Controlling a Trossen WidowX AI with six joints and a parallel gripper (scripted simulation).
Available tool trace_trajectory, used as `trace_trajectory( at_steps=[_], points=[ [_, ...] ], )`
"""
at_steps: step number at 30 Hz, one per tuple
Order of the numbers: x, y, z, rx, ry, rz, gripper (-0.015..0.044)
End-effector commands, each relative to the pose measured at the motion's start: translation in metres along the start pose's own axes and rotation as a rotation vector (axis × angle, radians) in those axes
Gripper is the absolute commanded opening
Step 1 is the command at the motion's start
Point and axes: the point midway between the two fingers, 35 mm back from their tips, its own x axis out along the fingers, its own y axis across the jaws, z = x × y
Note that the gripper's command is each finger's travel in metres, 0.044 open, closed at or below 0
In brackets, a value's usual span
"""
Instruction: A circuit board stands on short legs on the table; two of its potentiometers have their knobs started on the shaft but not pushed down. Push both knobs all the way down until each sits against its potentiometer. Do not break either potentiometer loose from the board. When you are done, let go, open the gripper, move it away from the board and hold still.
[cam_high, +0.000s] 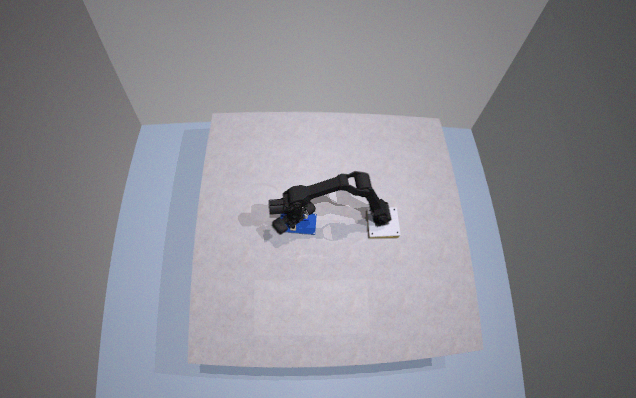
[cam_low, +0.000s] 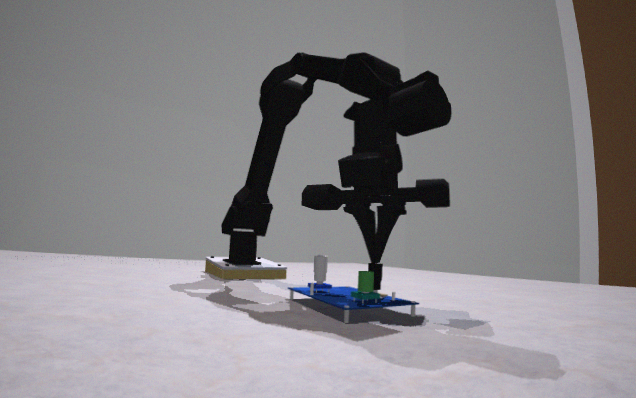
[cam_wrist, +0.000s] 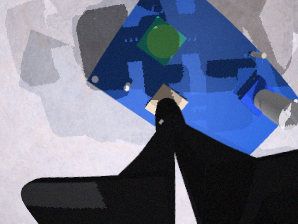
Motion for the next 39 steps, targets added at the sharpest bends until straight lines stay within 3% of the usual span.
trace_trajectory(
  at_steps=[1, 15, 39],
  points=[
    [0.018, 0.002, 0.001, 0.004, 0.013, -0.017, 0.0],
    [0.017, 0.002, 0.001, 0.004, 0.013, -0.017, 0.0],
    [-0.021, 0.002, 0.001, 0.004, 0.013, -0.017, 0.0]
  ],
)
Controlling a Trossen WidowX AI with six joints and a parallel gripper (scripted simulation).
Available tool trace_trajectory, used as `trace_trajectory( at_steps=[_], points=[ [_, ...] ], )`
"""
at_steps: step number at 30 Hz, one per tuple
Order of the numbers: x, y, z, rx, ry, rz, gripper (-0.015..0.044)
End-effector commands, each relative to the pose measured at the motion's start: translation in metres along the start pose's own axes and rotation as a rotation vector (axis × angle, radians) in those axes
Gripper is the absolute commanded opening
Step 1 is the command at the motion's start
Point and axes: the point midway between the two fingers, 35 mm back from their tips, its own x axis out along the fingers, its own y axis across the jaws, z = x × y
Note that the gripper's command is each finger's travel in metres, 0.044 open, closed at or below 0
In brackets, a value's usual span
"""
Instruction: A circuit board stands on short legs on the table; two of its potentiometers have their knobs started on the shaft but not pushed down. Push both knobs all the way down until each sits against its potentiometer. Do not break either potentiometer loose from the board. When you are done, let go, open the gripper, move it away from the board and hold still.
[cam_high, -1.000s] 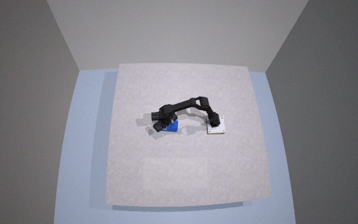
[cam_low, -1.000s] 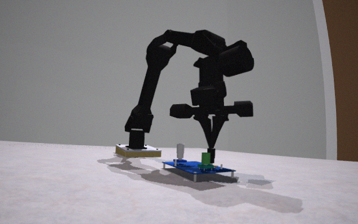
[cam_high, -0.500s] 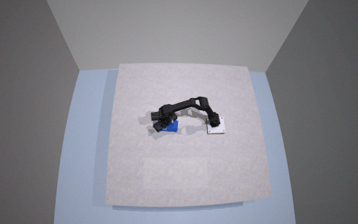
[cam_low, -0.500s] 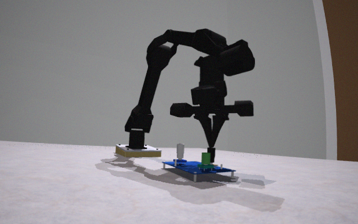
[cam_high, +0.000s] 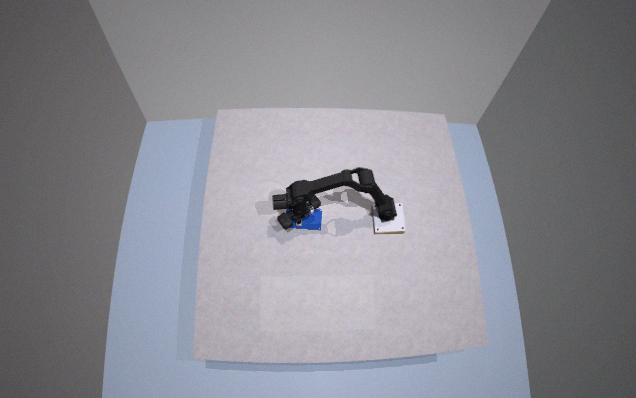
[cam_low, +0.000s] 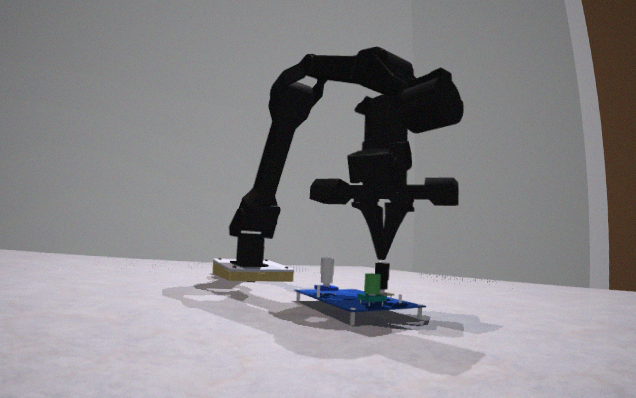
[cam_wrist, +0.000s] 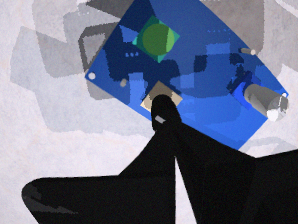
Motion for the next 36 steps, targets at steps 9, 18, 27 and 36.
trace_trajectory(
  at_steps=[9, 18, 27, 36],
  points=[
    [-0.005, 0.0, 0.0, 0.0, -0.001, 0.002, 0.0157],
    [-0.028, -0.061, -0.027, 0.002, 0.0, 0.001, 0.0394],
    [-0.032, -0.145, -0.073, 0.005, 0.002, -0.001, 0.044],
    [-0.032, -0.145, -0.073, 0.005, 0.002, -0.001, 0.044]
  ],
)
